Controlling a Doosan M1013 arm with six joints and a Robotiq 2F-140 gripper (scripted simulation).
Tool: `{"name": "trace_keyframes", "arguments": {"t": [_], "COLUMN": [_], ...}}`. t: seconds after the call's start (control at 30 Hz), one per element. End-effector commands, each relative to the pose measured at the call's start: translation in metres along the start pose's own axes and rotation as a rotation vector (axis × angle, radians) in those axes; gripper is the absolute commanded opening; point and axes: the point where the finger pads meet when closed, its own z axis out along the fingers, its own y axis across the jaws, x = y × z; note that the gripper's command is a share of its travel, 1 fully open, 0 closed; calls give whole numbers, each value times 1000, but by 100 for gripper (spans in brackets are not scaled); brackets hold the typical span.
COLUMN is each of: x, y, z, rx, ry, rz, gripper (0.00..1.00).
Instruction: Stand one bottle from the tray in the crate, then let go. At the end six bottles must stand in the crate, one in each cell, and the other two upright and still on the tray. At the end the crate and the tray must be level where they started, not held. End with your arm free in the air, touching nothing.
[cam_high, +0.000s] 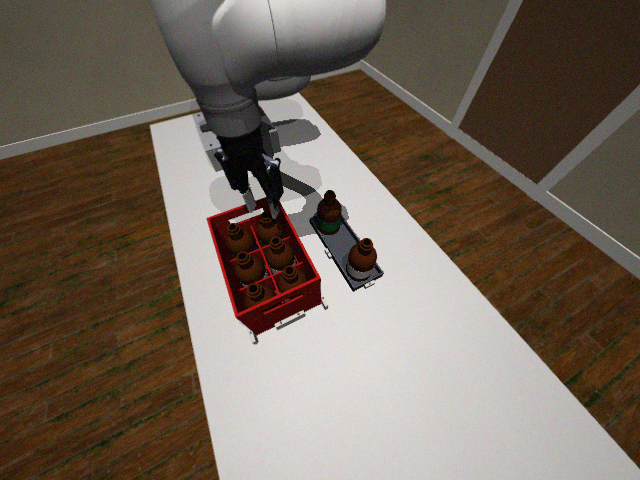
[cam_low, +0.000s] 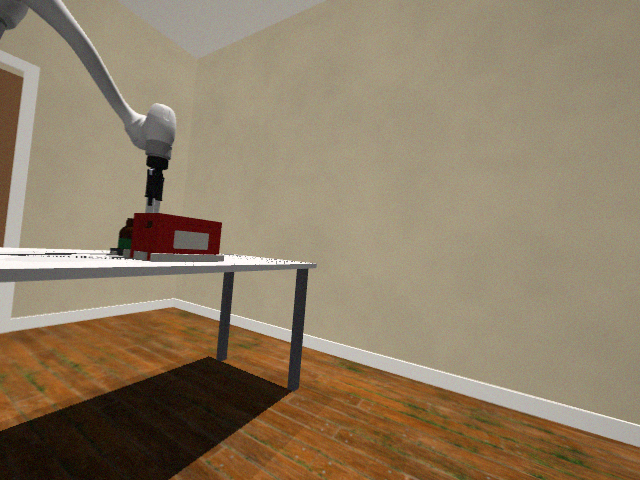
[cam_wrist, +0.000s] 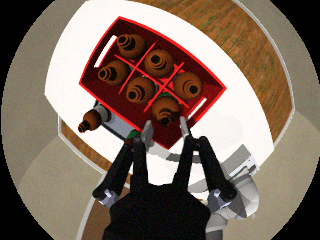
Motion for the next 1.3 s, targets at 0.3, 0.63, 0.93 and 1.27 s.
{"name": "trace_keyframes", "arguments": {"t": [0.3, 0.63, 0.93, 1.27], "x": [1, 1, 1, 1], "y": [-2, -2, -2, -2], "z": [-34, -49, -55, -55], "rx": [1, 1, 1, 1], "ry": [3, 3, 3, 3], "rz": [0, 0, 0, 0], "gripper": [38, 38, 38, 0]}}
